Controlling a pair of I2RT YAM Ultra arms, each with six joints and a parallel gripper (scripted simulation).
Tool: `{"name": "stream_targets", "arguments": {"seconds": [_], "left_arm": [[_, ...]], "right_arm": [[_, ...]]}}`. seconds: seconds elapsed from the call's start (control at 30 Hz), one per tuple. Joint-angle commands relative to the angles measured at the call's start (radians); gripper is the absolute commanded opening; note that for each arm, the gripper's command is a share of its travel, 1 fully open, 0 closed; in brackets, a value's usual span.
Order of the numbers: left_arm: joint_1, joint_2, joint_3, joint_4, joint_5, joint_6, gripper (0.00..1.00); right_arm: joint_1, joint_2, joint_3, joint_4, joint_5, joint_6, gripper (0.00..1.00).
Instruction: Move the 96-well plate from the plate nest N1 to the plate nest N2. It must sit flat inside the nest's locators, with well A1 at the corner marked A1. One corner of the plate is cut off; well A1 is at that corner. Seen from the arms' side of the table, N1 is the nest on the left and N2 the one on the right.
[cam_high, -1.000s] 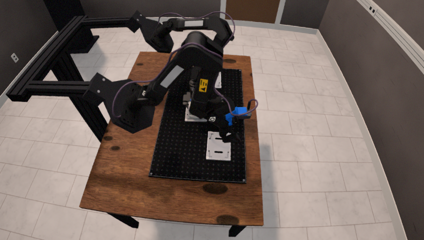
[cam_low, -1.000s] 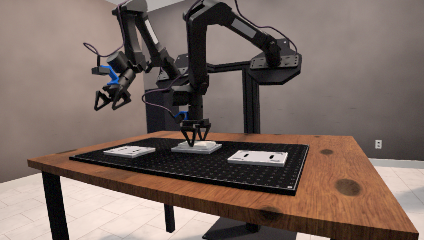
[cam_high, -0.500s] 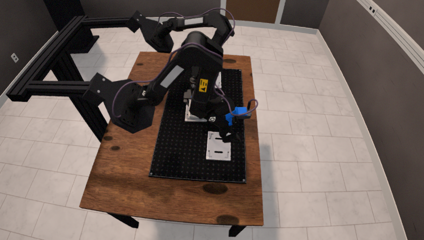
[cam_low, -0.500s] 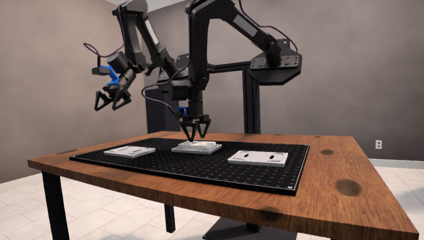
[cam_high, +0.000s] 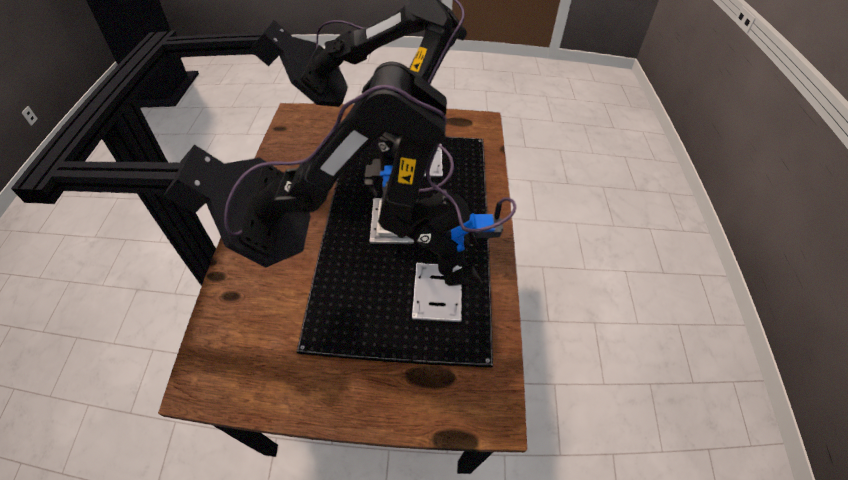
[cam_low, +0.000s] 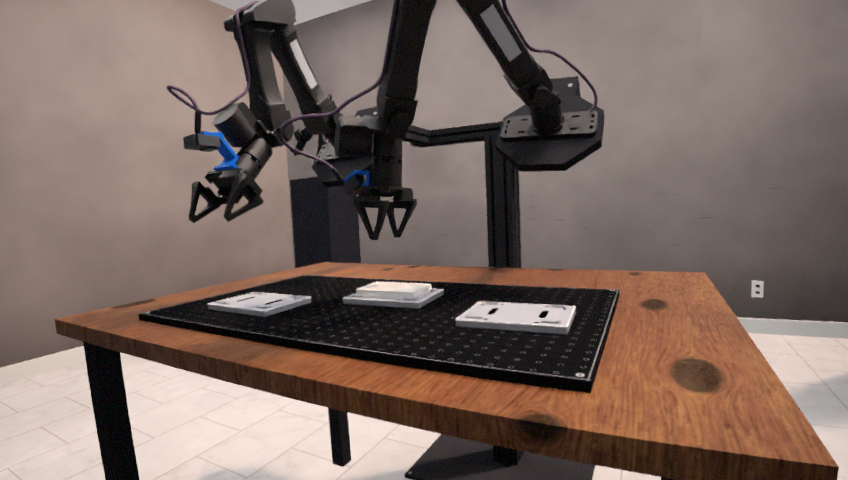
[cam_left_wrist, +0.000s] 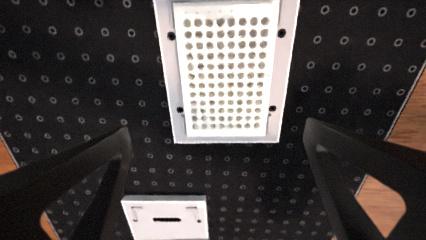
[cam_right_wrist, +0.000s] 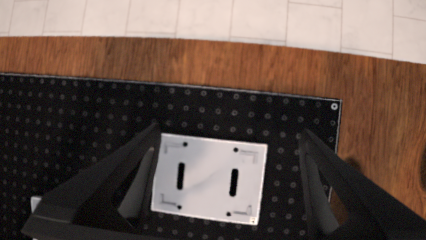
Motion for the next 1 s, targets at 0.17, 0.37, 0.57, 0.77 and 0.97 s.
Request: {"name": "stream_targets", "arguments": {"seconds": [0.17, 0.37, 0.57, 0.77, 0.97], "left_arm": [[-0.002, -0.004, 0.007, -0.021, 0.009, -0.037, 1.0], [0.08, -0.143, -0.125, 0.181, 0.074, -0.055, 1.0], [0.241, -0.353, -0.317, 0.373, 0.193, -0.09, 1.0], [0.358, -0.446, -0.409, 0.508, 0.306, -0.125, 1.0], [0.535, -0.538, -0.489, 0.628, 0.441, -0.208, 1.0]], "right_arm": [[-0.01, 0.01, -0.015, 0.019, 0.004, 0.005, 1.0], [-0.01, 0.01, -0.015, 0.019, 0.004, 0.005, 1.0], [0.018, 0.028, -0.003, 0.015, -0.031, -0.094, 1.0], [0.061, 0.078, 0.005, 0.008, -0.079, -0.263, 1.0], [0.157, 0.193, 0.014, 0.003, -0.144, -0.503, 1.0]]}}
